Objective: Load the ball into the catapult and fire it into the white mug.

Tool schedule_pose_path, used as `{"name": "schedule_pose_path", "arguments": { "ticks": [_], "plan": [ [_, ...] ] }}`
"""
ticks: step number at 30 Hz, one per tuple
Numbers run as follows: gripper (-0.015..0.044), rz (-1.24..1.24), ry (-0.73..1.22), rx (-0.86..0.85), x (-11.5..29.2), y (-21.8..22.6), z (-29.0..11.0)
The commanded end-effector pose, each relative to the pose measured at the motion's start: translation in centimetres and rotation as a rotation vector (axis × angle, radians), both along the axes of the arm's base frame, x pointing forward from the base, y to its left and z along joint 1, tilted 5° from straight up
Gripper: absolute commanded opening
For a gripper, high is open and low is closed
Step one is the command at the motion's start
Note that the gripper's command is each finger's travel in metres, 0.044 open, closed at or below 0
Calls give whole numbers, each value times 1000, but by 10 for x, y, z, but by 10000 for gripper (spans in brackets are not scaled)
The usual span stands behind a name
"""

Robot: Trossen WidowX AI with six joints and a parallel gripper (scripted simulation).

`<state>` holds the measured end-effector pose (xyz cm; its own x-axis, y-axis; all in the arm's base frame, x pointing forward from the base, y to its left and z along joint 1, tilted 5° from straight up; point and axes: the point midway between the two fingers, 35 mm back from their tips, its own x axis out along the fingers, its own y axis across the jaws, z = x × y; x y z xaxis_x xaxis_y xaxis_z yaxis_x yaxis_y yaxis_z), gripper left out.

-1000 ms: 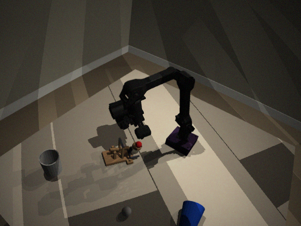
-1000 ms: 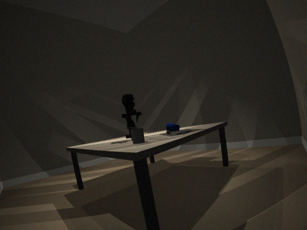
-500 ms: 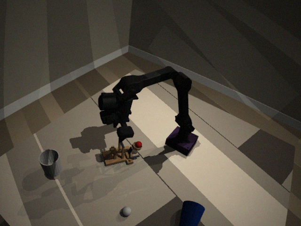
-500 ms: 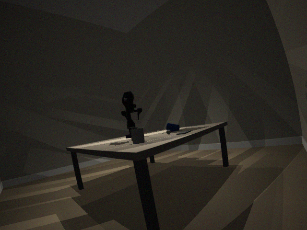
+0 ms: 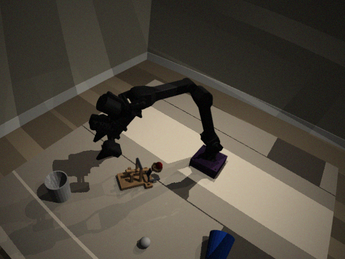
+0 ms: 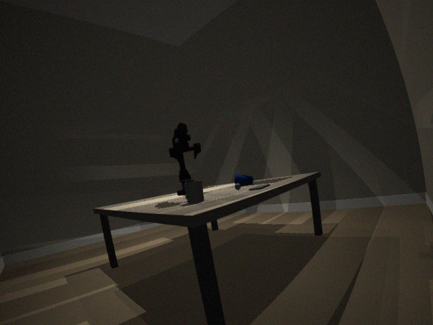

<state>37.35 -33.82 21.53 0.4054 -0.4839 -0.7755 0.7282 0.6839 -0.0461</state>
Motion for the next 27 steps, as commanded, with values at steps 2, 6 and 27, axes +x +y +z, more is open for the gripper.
{"name": "schedule_pose_path", "arguments": {
  "ticks": [2,6,27],
  "plan": [
    [440,-5,-95,-102,21,-22,22],
    [440,-5,-99,-106,21,-23,23],
    [309,-5,-99,-106,21,-23,23]
  ]
}}
